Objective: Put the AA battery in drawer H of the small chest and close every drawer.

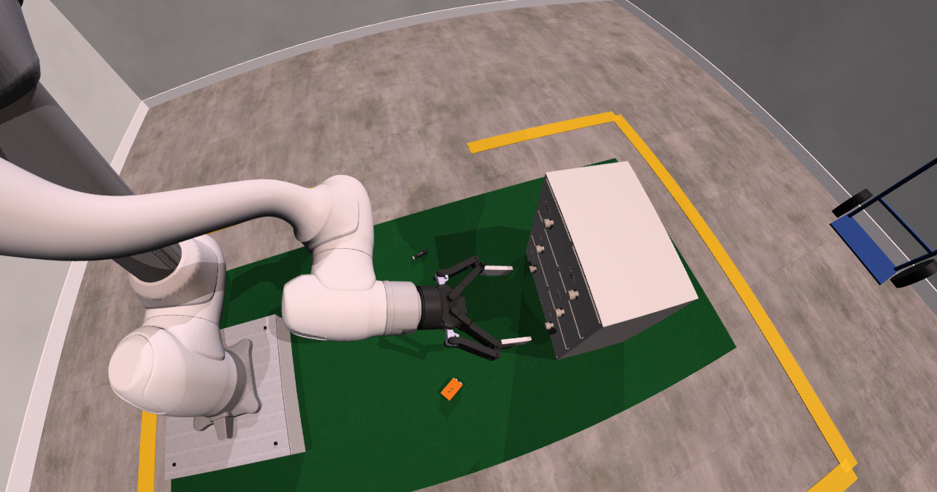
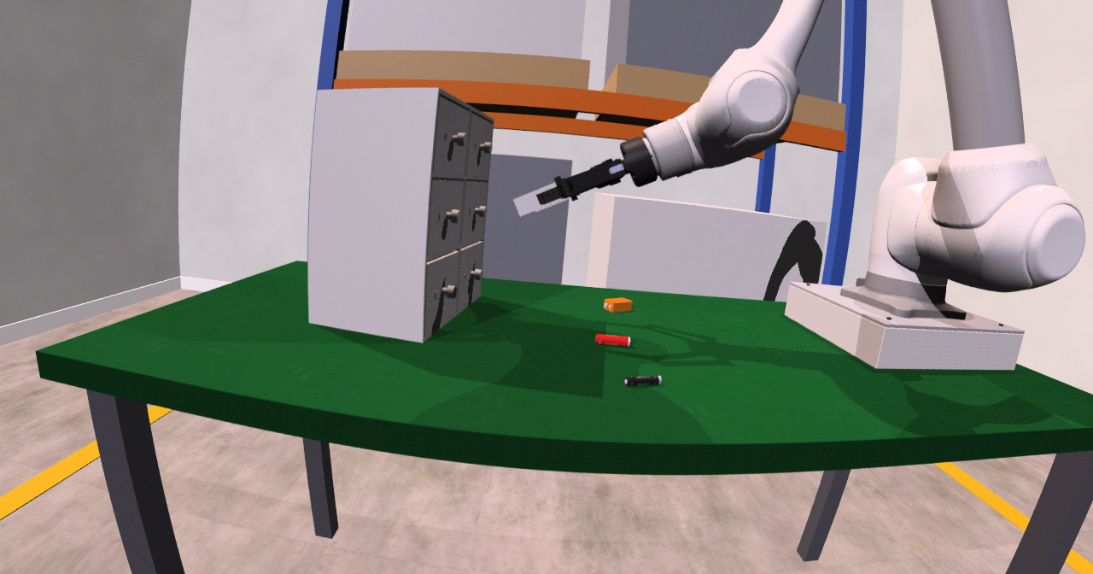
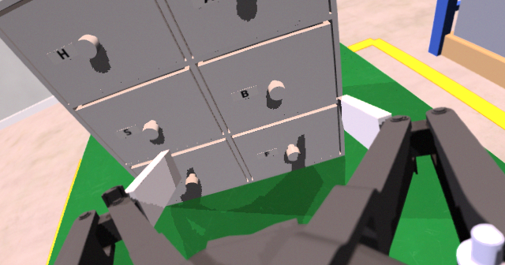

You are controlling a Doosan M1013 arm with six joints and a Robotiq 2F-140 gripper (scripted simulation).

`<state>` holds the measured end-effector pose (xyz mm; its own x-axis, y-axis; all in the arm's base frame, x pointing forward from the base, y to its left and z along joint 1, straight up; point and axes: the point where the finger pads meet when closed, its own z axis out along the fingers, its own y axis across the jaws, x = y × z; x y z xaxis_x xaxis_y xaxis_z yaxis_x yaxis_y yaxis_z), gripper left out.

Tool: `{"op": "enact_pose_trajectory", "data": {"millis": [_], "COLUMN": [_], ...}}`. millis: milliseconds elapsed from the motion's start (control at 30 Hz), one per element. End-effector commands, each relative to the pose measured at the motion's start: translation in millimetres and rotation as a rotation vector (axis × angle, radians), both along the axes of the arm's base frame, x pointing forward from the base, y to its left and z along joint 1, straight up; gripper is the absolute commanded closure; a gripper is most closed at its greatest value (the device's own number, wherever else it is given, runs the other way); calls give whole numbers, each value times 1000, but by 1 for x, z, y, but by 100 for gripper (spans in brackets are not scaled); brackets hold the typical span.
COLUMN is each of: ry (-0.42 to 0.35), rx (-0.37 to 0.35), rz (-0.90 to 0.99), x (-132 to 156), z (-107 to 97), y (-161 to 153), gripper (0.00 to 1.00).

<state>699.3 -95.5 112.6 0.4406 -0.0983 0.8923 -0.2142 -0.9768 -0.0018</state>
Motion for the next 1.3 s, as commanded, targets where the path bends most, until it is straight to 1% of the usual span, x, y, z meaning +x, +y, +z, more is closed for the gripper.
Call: {"op": "enact_pose_trajectory", "data": {"millis": [0, 300, 433, 633, 1267], "ry": [55, 241, 274, 296, 327], "rx": [11, 52, 55, 63, 58], "rz": [-1, -1, -6, -2, -18], "x": [-3, -16, -19, -20, -24], "z": [3, 17, 19, 21, 22], "y": [0, 3, 2, 4, -2], "gripper": [0, 0, 0, 0, 0]}}
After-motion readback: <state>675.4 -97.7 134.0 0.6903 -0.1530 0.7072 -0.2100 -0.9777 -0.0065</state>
